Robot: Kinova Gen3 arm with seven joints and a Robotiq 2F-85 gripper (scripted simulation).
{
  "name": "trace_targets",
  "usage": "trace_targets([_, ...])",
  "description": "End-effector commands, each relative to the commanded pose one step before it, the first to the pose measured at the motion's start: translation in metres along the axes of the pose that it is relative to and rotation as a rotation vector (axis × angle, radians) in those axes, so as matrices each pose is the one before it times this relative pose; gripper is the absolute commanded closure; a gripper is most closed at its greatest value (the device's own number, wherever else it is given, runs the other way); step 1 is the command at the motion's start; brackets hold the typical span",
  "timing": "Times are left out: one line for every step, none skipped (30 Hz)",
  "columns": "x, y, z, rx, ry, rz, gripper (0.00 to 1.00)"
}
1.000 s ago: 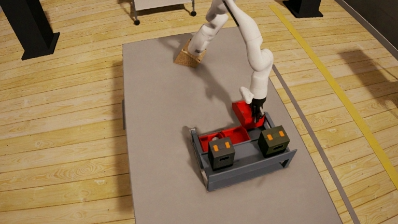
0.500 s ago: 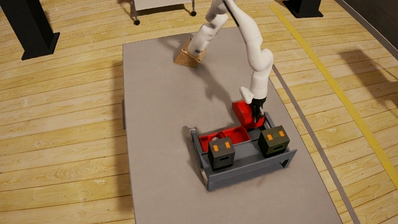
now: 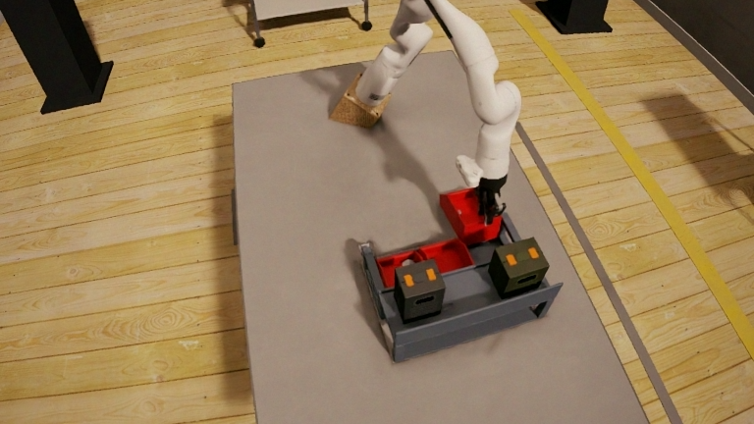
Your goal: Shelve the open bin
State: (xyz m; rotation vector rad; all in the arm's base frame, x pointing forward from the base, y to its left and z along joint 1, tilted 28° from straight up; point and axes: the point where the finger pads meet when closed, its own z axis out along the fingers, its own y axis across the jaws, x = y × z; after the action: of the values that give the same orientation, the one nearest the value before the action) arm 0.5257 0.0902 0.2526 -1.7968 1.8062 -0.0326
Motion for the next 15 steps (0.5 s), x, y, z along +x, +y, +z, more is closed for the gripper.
trace_targets([0.00131, -0.00085, -0.00116, 0.00217, 0.00159, 0.00181, 0.61])
trace_targets([0.0, 0.0, 0.0, 0.0, 0.0, 0.0, 0.61])
trace_targets([0.0, 0.0, 0.0, 0.0, 0.0, 0.0, 0.61])
trace_targets([-0.0004, -0.00125, -0.00862, -0.00035, -0.00038, -0.00064, 0.61])
trace_targets([0.00011, -0.0014, -0.00889, 0.00007, 0.00009, 0.00017, 0.61])
trace_targets([0.00011, -0.0014, -0.00889, 0.00007, 0.00009, 0.00017, 0.61])
trace_targets([0.00011, -0.0014, -0.00889, 0.00007, 0.00009, 0.00017, 0.61])
trace_targets([0.00011, -0.0014, -0.00889, 0.00007, 0.00009, 0.00017, 0.61])
trace_targets([0.0, 0.0, 0.0, 0.0, 0.0, 0.0, 0.61])
trace_targets([0.0, 0.0, 0.0, 0.0, 0.0, 0.0, 0.61])
trace_targets([0.0, 0.0, 0.0, 0.0, 0.0, 0.0, 0.61])
trace_targets([0.0, 0.0, 0.0, 0.0, 0.0, 0.0, 0.61])
trace_targets([0.0, 0.0, 0.0, 0.0, 0.0, 0.0, 0.61])
trace_targets([0.0, 0.0, 0.0, 0.0, 0.0, 0.0, 0.61])
trace_targets([0.0, 0.0, 0.0, 0.0, 0.0, 0.0, 0.61])
